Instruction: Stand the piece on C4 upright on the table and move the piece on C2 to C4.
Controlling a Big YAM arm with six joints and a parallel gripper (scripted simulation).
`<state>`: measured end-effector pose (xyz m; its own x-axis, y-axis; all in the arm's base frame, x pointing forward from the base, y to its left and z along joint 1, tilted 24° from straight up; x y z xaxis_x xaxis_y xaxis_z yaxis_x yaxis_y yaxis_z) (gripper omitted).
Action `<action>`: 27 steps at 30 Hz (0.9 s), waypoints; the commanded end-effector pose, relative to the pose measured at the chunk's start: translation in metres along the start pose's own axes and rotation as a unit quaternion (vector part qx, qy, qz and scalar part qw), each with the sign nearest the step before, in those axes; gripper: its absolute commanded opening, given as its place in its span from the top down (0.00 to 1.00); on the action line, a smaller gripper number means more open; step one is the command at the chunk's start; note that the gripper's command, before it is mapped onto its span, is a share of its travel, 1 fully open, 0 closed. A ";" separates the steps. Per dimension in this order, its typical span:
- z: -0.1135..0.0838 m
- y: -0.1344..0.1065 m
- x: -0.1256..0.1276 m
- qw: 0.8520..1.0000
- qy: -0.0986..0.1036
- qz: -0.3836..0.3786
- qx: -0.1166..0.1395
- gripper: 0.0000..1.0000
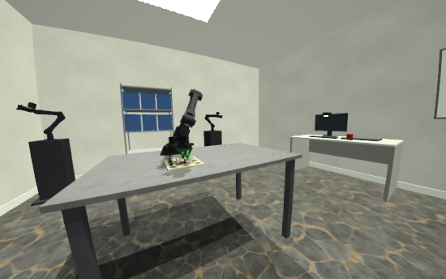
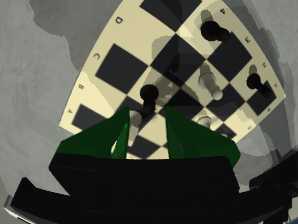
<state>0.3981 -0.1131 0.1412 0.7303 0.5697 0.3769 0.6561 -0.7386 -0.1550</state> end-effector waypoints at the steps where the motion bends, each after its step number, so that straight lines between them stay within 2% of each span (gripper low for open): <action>1: 0.007 -0.001 0.002 1.000 -0.001 0.001 -0.003 0.67; 2: 0.007 -0.001 0.002 1.000 -0.001 0.001 -0.003 0.67; 3: -0.005 -0.002 0.005 1.000 0.008 -0.003 -0.018 0.67; 5: 0.011 -0.002 0.003 1.000 0.001 0.000 -0.006 0.67; 9: 0.020 -0.001 0.002 1.000 -0.001 0.001 -0.003 0.67; 12: 0.014 -0.002 0.004 1.000 0.006 -0.002 -0.013 0.67; 16: 0.020 -0.001 0.002 1.000 0.003 0.001 -0.009 0.67; 27: 0.020 -0.001 0.001 1.000 0.002 -0.001 -0.008 0.67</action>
<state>0.4007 -0.1056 0.1223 0.7321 0.5671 0.3774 0.6535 -0.7411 -0.1540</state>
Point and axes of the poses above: the point where the finger pads meet when closed, its own z axis out along the fingers, its own x axis across the jaws, y = z × x, the point moved 10 cm from there along -z, back along the fingers, and after that the axes turned 13 degrees about -z, right-handed, at the moved point
